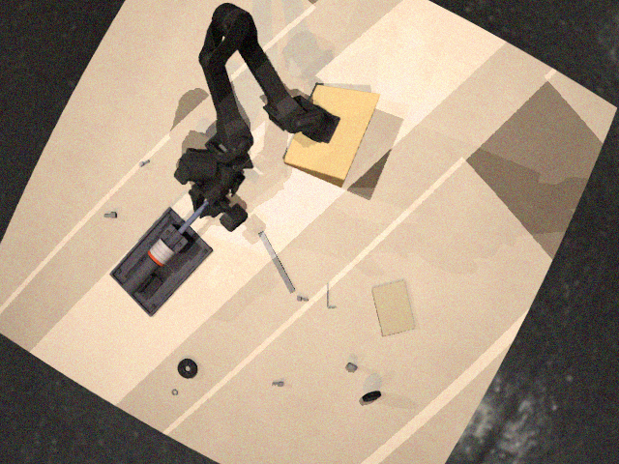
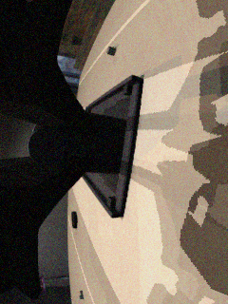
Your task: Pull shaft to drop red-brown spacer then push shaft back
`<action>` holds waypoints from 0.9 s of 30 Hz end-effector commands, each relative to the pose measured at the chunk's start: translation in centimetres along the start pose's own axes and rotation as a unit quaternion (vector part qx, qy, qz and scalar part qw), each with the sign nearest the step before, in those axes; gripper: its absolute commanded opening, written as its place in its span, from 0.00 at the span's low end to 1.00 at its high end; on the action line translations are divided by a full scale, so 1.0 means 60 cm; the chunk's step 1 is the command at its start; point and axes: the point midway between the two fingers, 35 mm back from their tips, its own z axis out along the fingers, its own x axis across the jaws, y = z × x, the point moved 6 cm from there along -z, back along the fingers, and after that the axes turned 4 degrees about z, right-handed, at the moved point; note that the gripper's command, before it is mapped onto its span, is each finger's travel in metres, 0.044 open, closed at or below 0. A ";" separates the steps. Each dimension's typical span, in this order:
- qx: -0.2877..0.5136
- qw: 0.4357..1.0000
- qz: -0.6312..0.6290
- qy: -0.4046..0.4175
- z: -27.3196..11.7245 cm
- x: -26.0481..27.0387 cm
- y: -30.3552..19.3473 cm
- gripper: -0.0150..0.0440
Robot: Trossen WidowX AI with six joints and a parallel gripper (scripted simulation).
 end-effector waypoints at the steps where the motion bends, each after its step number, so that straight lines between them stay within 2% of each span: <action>1: 0.000 1.000 -0.002 0.000 -0.001 0.000 0.001 0.25; 27: 0.000 1.000 -0.002 0.000 -0.005 0.000 0.005 0.25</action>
